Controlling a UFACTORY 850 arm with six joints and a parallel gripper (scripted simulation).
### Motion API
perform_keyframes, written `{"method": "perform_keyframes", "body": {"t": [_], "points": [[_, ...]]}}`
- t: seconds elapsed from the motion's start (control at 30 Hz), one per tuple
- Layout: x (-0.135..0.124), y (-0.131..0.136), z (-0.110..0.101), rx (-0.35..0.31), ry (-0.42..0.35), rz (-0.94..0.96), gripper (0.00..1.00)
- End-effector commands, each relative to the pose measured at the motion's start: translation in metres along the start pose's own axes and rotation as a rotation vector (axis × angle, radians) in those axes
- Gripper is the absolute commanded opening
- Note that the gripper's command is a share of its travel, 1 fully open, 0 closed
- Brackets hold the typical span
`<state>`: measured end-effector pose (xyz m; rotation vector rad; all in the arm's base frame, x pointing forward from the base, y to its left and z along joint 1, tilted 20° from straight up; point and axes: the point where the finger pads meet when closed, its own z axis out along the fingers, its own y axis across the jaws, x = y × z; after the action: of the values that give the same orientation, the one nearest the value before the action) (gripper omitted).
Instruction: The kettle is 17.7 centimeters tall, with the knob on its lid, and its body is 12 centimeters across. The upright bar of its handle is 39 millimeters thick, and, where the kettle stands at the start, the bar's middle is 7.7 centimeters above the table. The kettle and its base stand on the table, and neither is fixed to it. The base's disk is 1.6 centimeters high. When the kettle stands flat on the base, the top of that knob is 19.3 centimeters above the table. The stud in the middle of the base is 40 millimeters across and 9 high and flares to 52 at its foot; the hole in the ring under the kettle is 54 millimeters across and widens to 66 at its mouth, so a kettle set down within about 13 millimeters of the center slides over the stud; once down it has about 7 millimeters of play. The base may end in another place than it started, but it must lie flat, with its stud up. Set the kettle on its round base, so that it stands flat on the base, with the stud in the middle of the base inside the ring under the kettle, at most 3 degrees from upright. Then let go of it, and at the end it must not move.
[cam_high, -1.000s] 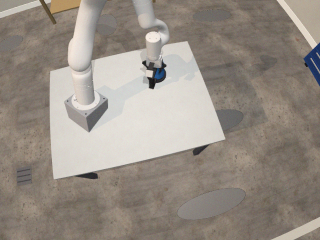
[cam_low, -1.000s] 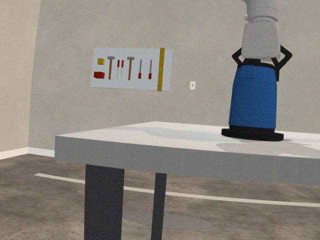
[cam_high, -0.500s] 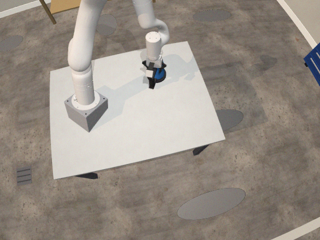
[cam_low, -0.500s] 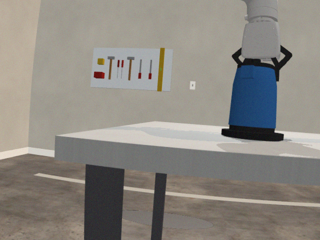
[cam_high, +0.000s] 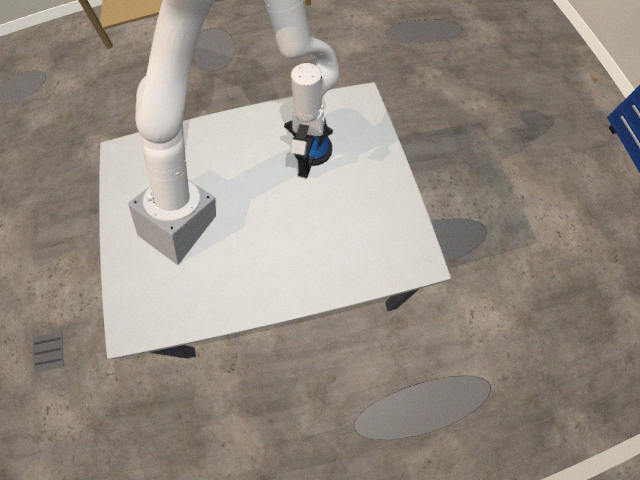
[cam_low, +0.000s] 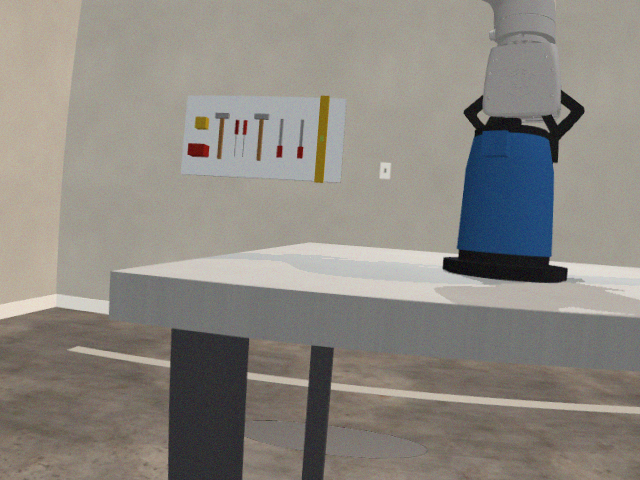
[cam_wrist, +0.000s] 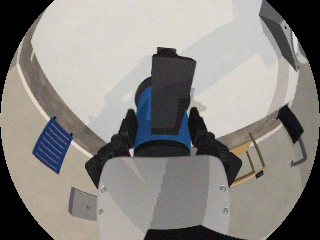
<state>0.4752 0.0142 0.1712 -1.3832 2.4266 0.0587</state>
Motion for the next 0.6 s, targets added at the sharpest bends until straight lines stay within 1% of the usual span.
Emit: {"method": "perform_keyframes", "body": {"t": [0.0,0.4,0.57], "points": [[0.000,-0.001,0.000,0.001,-0.001,0.000,0.81],[0.000,-0.001,-0.002,0.001,-0.001,0.000,0.81],[0.000,-0.001,-0.013,0.001,-0.001,0.000,0.81]]}}
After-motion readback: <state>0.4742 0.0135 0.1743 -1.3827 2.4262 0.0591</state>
